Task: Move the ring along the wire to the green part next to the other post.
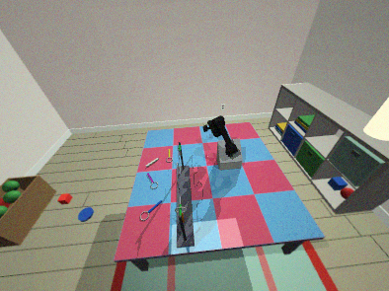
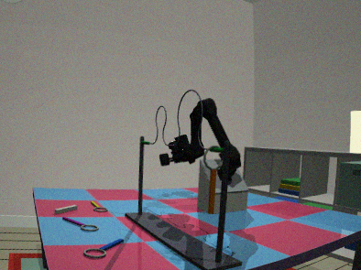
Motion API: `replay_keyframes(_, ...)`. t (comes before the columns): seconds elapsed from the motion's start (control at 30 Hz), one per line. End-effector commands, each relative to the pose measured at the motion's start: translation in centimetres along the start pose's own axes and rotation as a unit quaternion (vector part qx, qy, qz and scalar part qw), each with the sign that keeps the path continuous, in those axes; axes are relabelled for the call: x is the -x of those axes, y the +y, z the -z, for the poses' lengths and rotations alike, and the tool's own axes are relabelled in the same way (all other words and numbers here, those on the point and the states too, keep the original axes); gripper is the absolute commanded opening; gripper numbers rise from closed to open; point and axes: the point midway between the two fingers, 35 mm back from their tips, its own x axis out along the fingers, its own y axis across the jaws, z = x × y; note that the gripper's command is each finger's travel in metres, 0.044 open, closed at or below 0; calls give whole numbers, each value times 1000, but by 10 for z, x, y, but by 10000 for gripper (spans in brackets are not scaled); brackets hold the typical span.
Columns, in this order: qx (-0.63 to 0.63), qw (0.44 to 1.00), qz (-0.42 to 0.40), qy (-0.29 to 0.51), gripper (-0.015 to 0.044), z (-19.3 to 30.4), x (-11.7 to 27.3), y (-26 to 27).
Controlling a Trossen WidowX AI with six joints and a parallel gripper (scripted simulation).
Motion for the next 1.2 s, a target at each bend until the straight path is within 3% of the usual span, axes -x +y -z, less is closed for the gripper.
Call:
replay_keyframes(0.0,0,1000,0,-1,374,0,0,1)
replay_keyframes(0.27,26,999,-18,-33,164,-24,-2,43)
replay_keyframes(0.7,49,996,-73,2,160,-9,27,125)
replay_keyframes(1.17,81,988,-120,53,160,34,82,205)
